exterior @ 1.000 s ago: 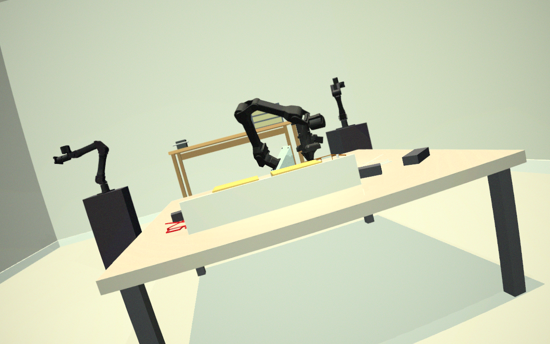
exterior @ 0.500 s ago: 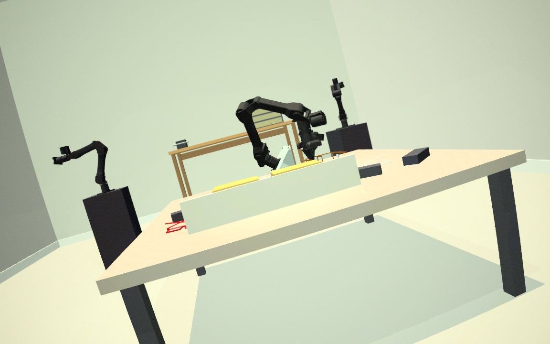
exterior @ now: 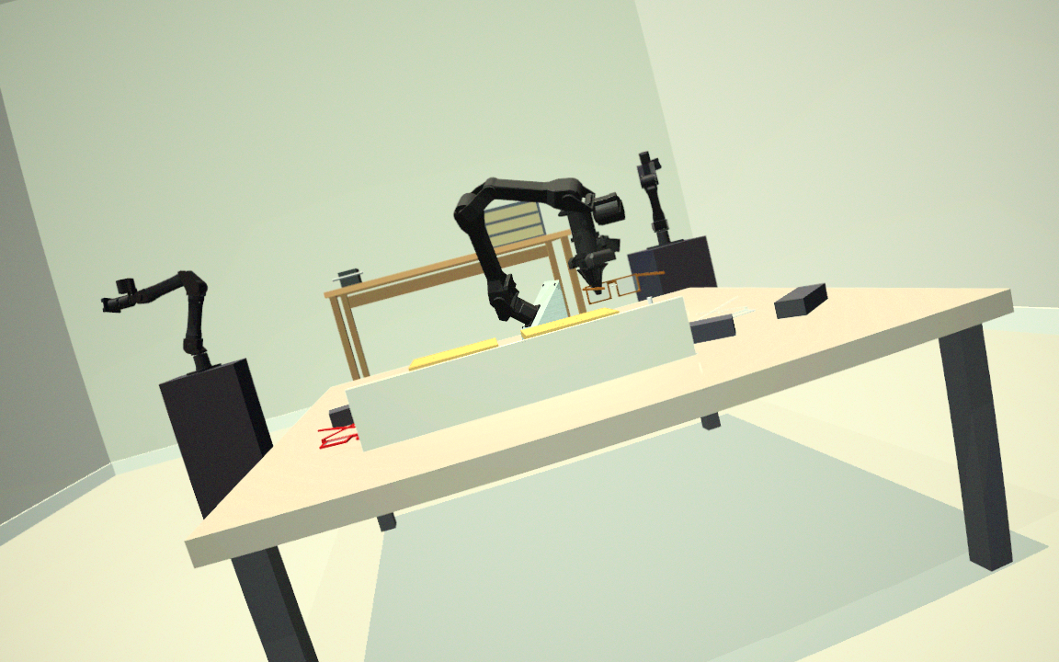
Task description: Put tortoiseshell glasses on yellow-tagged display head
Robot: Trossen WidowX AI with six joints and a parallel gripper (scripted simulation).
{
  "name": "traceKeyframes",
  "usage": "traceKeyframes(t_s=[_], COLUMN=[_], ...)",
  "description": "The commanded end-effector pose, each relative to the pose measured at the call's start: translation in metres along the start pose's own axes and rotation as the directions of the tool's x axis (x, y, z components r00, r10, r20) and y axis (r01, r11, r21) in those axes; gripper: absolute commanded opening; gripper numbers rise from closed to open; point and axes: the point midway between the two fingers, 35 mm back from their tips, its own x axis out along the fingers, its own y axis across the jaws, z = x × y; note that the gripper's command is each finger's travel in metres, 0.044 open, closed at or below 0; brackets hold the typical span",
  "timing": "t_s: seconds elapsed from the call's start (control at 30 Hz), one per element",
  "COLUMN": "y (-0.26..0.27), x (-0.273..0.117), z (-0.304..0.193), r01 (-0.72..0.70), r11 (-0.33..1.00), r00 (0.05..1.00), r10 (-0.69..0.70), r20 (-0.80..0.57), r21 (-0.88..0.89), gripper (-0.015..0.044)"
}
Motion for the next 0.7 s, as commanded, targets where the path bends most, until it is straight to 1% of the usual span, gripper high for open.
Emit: traceKeyframes(t_s=[0.0,0.67], y=[-0.005,-0.022], x=[-0.011,-0.054], z=[-0.008,-0.076], r01=[0.005,0.096], r11=[1.0,0.989], r00=[0.999,0.974], r10=[-0.004,-0.07], r20=[0.035,0.218], r21=[-0.01,-0.109], gripper=[0.0,0.0])
